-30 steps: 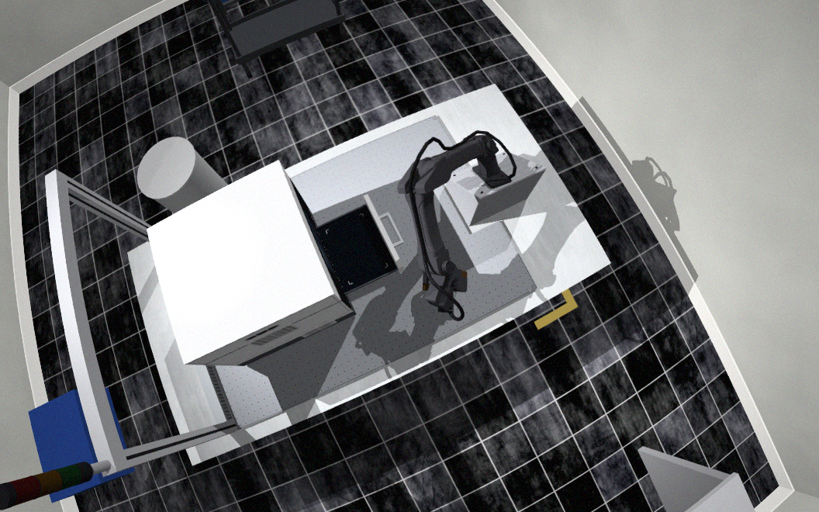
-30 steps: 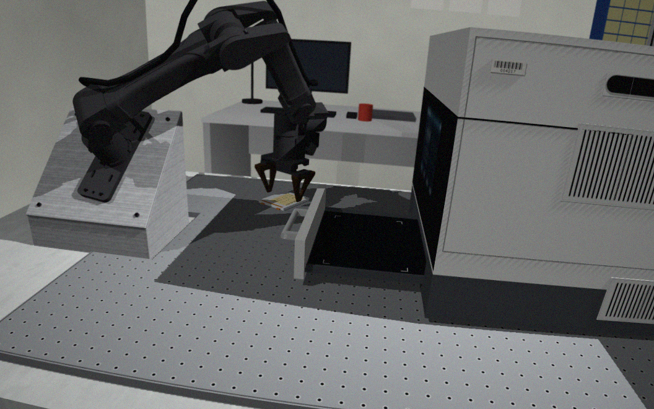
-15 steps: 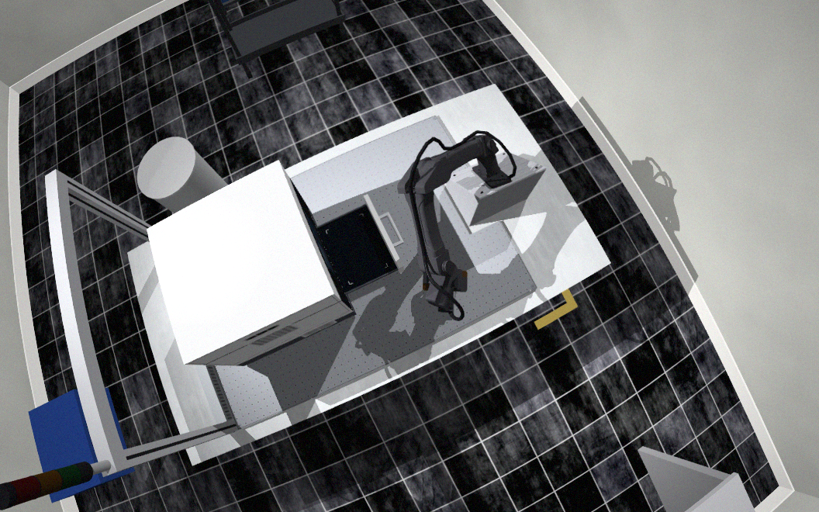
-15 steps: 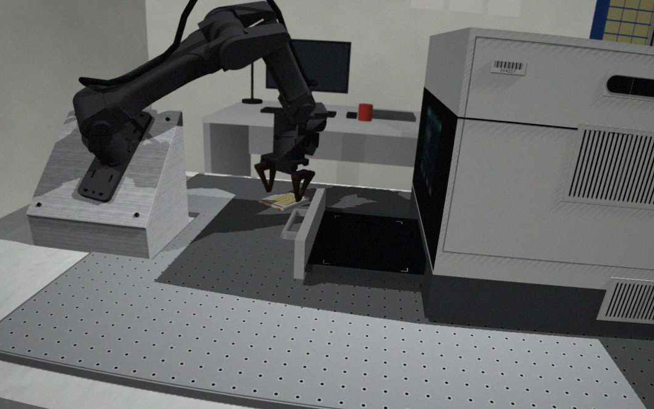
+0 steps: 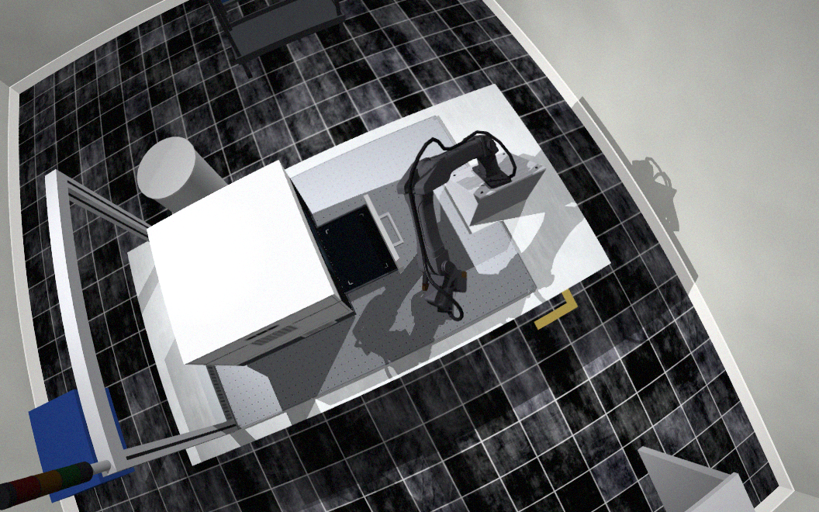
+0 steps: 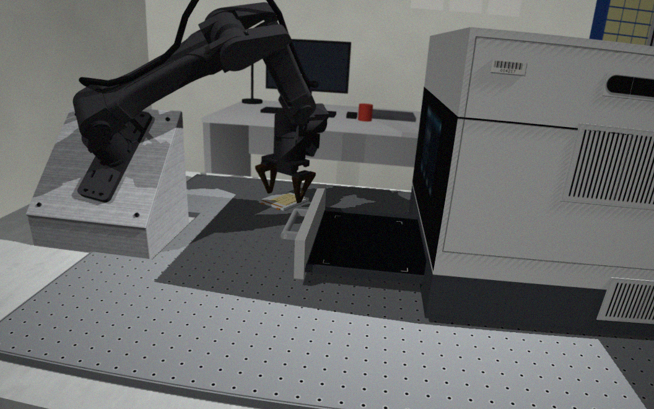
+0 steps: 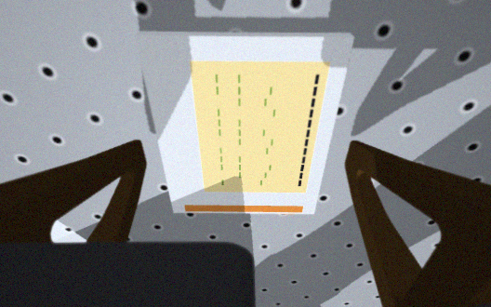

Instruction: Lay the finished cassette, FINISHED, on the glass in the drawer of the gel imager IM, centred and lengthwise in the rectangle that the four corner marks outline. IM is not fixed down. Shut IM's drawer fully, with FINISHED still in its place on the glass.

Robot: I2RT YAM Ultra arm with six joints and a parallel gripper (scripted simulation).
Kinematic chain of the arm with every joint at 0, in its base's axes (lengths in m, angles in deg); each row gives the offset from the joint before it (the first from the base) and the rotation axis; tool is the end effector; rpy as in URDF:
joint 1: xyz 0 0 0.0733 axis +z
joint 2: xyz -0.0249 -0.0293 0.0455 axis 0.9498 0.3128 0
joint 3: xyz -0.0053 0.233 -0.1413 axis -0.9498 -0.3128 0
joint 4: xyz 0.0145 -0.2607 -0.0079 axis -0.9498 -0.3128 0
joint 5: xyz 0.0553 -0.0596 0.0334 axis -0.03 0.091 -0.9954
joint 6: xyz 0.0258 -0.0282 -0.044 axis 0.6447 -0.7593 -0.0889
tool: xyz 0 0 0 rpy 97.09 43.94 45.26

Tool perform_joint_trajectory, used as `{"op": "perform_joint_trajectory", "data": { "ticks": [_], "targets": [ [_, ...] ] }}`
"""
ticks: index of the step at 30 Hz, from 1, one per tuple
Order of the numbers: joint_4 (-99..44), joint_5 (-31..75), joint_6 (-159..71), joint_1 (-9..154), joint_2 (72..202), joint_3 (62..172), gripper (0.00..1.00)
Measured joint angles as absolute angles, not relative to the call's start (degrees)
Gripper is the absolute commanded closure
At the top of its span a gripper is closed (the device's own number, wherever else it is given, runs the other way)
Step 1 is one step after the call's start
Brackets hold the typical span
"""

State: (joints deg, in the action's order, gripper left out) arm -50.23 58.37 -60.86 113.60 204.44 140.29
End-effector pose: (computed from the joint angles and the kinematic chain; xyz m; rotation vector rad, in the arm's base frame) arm 0.2635 0.2039 -0.1654 1.4779 -2.1532 0.9832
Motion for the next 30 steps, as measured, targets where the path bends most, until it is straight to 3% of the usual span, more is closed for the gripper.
{"op": "perform_joint_trajectory", "data": {
  "ticks": [30],
  "targets": [
    [-48.1, 58.8, -61.9, 112.7, 205.4, 139.6, 0.00]
  ]
}}
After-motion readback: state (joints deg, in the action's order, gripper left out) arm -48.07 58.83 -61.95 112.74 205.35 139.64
